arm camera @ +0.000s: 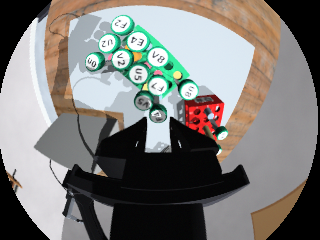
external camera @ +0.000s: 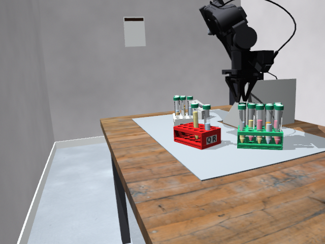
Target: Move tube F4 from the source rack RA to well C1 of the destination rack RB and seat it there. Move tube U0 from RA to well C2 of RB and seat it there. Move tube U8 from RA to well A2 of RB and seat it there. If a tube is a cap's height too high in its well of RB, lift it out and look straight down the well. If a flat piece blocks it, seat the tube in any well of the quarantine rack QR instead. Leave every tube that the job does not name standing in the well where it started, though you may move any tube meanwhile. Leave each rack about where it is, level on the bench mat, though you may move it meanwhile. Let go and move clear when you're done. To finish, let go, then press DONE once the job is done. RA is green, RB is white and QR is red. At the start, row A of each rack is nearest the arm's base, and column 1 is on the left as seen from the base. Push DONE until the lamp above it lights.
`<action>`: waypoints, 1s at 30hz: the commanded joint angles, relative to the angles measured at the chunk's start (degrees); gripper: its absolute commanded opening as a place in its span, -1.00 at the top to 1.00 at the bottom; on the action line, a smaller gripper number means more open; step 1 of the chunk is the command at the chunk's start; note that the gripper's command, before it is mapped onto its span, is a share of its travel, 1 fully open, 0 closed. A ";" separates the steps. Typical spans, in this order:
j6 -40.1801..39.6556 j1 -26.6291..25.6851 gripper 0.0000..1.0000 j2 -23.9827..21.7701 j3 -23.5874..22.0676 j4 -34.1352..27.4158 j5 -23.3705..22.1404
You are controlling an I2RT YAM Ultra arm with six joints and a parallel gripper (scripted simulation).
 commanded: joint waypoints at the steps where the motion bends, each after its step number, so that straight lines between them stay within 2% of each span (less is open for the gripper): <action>1: -0.56 0.02 0.40 -1.81 -1.08 1.52 0.35; 3: -0.60 0.52 0.40 -1.95 0.53 1.61 0.23; 8: -0.70 -0.03 0.40 -1.89 -1.43 1.86 0.40; 30: -1.22 -0.64 0.40 -1.93 -2.15 3.55 0.85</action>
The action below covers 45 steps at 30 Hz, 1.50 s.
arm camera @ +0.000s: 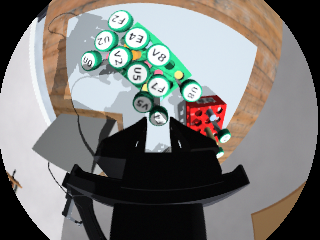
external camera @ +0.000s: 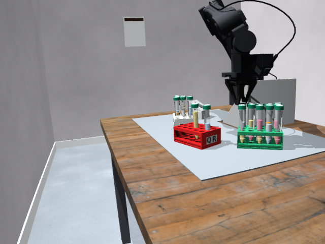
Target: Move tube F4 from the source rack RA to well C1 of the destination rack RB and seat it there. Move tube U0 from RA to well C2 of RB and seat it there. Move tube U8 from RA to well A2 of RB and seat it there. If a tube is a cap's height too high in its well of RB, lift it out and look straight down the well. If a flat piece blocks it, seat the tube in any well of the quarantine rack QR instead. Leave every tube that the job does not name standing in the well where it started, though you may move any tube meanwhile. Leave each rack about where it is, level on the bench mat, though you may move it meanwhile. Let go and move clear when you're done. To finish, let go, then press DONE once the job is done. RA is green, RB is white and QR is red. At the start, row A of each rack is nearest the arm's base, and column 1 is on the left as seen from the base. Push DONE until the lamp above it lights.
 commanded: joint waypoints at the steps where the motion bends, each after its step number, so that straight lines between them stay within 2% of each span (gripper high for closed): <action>1: -0.59 -0.06 0.40 -1.74 -0.70 1.72 0.31; 8: -0.70 0.51 0.40 -1.71 -1.41 2.16 0.15; 10: -0.57 0.61 0.40 -1.79 -0.13 2.17 0.09; 11: -0.57 0.61 1.00 -1.80 -0.11 2.17 0.08; 37: -0.56 0.61 1.00 -1.80 -0.11 2.18 0.08; 40: -0.36 0.75 1.00 -1.93 1.03 1.97 -0.12; 45: 0.43 1.08 1.00 -2.06 1.70 -0.42 -0.66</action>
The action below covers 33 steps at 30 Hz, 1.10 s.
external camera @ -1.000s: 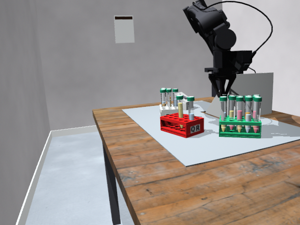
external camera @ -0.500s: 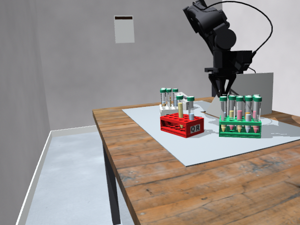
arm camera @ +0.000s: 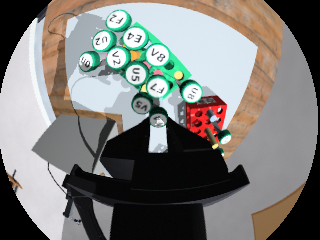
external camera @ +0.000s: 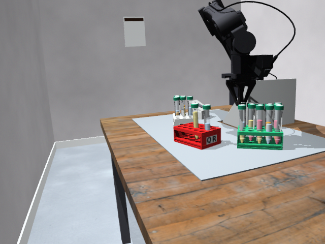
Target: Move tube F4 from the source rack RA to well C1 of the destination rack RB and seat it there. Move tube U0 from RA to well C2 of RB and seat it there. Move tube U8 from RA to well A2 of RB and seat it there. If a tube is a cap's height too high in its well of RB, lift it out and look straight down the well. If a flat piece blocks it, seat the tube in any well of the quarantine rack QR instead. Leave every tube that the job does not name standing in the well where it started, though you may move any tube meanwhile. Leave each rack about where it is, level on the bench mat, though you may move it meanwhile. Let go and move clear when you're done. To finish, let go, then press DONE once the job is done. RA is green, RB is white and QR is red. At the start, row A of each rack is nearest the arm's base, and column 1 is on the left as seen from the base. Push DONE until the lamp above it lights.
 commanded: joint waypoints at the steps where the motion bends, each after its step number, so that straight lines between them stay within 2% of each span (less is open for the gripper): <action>1: 0.61 1.45 1.00 -2.12 2.35 -1.39 -0.84; 33: 2.57 3.70 1.00 -2.56 7.16 -7.51 -2.26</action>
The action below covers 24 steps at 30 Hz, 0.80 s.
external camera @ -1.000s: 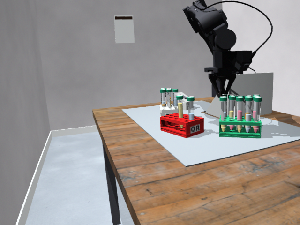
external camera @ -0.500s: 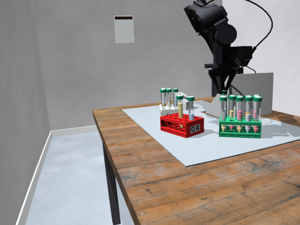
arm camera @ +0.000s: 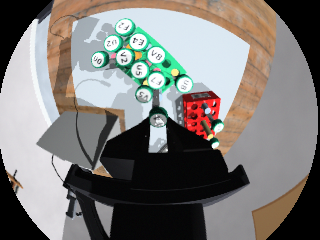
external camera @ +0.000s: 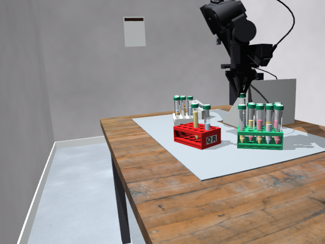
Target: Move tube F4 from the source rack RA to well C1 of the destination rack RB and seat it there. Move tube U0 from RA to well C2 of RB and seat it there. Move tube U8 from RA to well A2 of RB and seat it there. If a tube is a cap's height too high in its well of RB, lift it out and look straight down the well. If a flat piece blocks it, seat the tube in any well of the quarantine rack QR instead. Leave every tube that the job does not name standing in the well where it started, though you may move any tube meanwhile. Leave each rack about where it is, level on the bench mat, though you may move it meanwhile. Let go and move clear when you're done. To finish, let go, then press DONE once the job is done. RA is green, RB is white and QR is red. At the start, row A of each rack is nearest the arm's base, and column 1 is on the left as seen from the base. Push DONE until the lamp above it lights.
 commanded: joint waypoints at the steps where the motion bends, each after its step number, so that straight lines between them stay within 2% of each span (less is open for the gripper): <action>1: 0.81 1.92 1.00 -1.86 2.45 -1.75 -1.23; 24: 1.95 3.26 1.00 -2.07 6.43 -6.43 -2.09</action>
